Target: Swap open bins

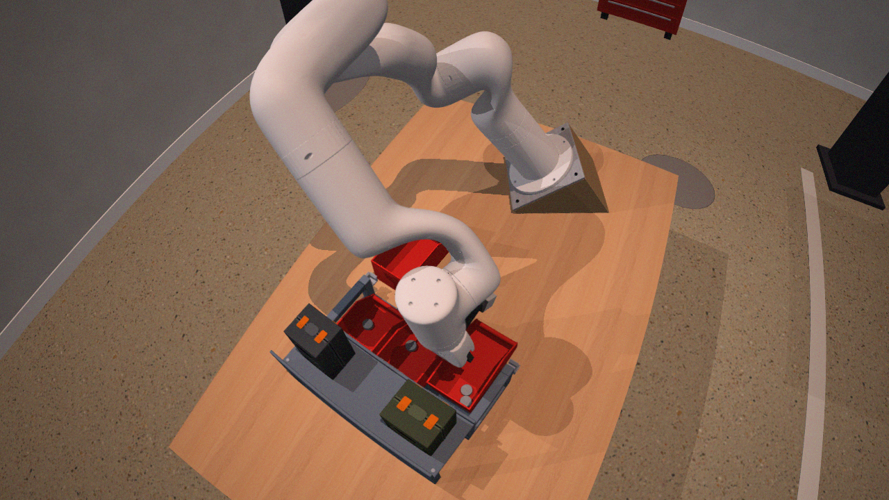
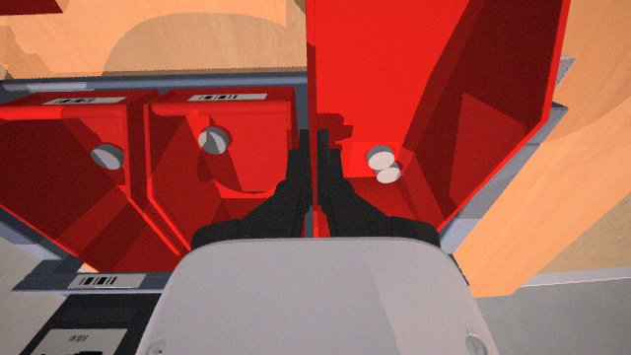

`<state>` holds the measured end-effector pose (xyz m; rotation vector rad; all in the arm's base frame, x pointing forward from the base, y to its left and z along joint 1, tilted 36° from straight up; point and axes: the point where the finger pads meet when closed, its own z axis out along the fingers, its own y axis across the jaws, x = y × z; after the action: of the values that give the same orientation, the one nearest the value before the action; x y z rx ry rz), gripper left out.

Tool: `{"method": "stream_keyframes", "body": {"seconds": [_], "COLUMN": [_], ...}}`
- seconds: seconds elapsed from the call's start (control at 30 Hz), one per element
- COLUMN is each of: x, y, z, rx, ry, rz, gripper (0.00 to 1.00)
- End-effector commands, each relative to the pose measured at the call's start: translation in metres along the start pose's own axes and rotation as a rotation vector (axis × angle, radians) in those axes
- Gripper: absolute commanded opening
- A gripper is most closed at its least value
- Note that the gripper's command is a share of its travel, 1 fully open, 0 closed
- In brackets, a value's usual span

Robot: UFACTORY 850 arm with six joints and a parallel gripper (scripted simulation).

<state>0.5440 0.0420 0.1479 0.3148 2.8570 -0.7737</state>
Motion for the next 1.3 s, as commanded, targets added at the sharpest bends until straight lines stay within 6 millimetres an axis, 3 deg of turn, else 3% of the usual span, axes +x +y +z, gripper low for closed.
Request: {"method": "stream_keyframes", "body": {"seconds": [0.0, 1.27], "x": [-0.003, -0.013], "y": [0.0, 0.0], "z": [-0.001, -0.001], "rx": [-0.001, -0.001], "ry": [-0.006, -0.022], "rz": [0.0, 0.0], "gripper": [0.0, 0.0]}}
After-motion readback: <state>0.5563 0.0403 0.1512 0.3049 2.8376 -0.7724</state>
